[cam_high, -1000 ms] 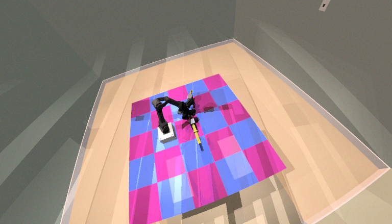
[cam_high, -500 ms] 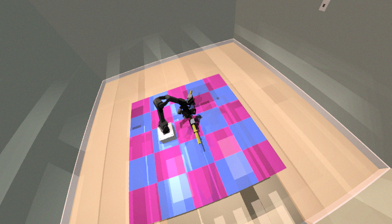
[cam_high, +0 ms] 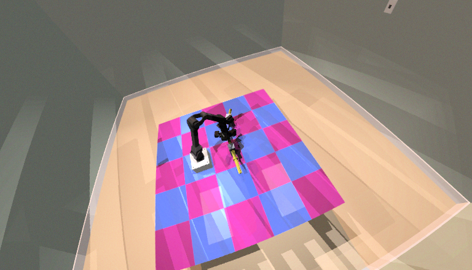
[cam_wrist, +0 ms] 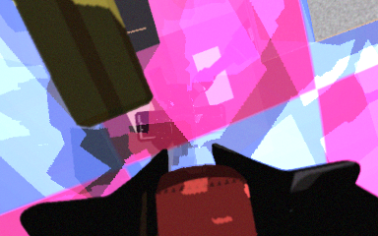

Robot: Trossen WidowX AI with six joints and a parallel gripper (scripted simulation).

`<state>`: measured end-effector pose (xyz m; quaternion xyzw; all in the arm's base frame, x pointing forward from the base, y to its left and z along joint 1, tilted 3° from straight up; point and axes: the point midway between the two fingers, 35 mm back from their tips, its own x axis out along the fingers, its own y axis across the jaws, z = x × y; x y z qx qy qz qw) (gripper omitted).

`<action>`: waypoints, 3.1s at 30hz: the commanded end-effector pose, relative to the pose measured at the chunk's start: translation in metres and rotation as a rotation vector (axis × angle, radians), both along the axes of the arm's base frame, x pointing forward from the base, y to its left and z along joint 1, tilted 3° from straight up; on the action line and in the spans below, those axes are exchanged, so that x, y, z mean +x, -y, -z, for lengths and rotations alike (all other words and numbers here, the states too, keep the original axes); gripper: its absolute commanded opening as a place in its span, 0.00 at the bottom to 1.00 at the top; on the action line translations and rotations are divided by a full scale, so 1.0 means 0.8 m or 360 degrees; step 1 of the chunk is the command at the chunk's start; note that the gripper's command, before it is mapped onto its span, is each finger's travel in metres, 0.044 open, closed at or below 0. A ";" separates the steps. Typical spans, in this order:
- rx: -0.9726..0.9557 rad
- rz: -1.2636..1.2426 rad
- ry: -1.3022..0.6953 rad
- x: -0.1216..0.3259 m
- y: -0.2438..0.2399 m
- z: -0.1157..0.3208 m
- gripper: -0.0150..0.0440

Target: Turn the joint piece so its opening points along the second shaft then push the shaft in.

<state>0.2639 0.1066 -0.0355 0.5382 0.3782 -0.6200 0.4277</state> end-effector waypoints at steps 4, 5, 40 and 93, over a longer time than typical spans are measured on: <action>-0.0101 -0.0072 -0.0036 0.002 0.003 -0.004 0.25; -0.0110 -0.0076 -0.0039 0.002 0.003 -0.004 0.25; -0.0135 -0.0075 -0.0050 0.002 0.003 -0.005 0.43; 0.0552 -0.0072 0.0198 0.002 0.008 -0.042 1.00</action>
